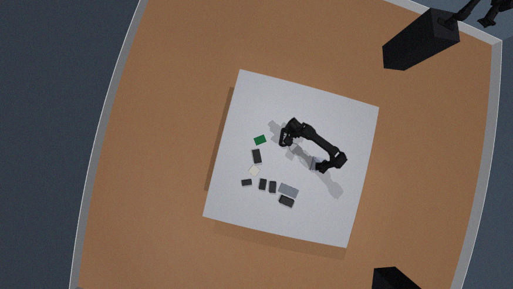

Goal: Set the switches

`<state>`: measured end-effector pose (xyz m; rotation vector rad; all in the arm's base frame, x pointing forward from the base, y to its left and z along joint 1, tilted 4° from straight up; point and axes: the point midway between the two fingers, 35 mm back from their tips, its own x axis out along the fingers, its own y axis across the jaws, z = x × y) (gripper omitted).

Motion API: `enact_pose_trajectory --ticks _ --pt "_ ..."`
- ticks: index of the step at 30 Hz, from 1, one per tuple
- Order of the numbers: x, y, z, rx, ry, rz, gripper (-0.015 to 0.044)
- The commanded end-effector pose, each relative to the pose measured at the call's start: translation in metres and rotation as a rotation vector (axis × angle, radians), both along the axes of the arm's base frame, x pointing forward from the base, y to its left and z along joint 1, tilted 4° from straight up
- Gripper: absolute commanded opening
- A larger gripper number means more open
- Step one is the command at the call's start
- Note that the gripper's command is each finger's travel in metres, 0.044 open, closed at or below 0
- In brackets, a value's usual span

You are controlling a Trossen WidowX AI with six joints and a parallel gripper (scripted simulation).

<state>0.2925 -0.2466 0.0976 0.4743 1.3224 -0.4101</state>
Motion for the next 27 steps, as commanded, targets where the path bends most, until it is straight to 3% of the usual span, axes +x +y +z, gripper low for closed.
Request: enact_pose_trajectory --ticks 1,6,9,27 --pt "0.006 -0.017 -0.002 0.055 0.085 -0.426 0.0315" --pt "0.010 -0.033 -0.006 0.073 0.160 -0.893 0.0440" --pt "0.012 -0.040 -0.008 0.066 0.187 -1.107 0.0440" --pt "0.012 -0.041 -0.014 0.065 0.188 -1.122 0.0440"
